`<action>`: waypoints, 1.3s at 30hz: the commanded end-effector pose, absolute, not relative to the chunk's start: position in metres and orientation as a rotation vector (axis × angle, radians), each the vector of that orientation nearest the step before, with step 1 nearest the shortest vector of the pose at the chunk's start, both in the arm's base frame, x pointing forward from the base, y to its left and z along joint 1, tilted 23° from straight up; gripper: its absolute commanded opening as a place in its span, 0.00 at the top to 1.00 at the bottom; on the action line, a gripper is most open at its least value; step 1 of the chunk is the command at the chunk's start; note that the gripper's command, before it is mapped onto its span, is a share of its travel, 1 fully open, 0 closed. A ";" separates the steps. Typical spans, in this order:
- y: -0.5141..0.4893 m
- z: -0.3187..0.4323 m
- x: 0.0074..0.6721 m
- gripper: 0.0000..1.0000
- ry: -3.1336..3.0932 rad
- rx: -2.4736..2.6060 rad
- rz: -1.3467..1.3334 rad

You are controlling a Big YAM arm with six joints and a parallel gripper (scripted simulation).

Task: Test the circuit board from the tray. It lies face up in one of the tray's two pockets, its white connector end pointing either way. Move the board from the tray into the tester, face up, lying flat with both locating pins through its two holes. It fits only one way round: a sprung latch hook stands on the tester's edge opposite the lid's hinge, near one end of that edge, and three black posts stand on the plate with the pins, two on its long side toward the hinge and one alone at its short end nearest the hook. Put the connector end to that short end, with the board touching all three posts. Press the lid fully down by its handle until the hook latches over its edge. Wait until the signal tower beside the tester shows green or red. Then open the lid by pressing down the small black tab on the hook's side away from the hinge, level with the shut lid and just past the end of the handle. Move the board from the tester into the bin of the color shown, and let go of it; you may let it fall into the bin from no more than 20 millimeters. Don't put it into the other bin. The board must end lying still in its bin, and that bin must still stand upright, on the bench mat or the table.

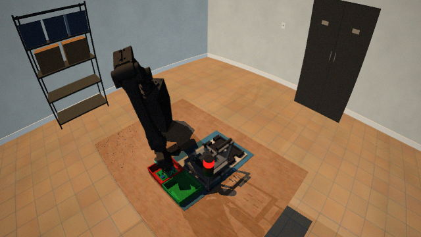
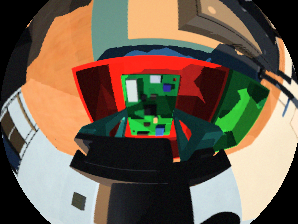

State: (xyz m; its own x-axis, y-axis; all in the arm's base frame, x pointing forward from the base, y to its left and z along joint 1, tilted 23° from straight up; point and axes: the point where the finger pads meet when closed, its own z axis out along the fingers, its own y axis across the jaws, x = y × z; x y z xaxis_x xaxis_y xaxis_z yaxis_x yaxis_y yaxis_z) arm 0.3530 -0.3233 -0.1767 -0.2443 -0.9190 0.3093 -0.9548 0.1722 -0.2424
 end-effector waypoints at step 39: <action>-0.330 -0.177 0.350 0.08 -2.338 1.865 0.606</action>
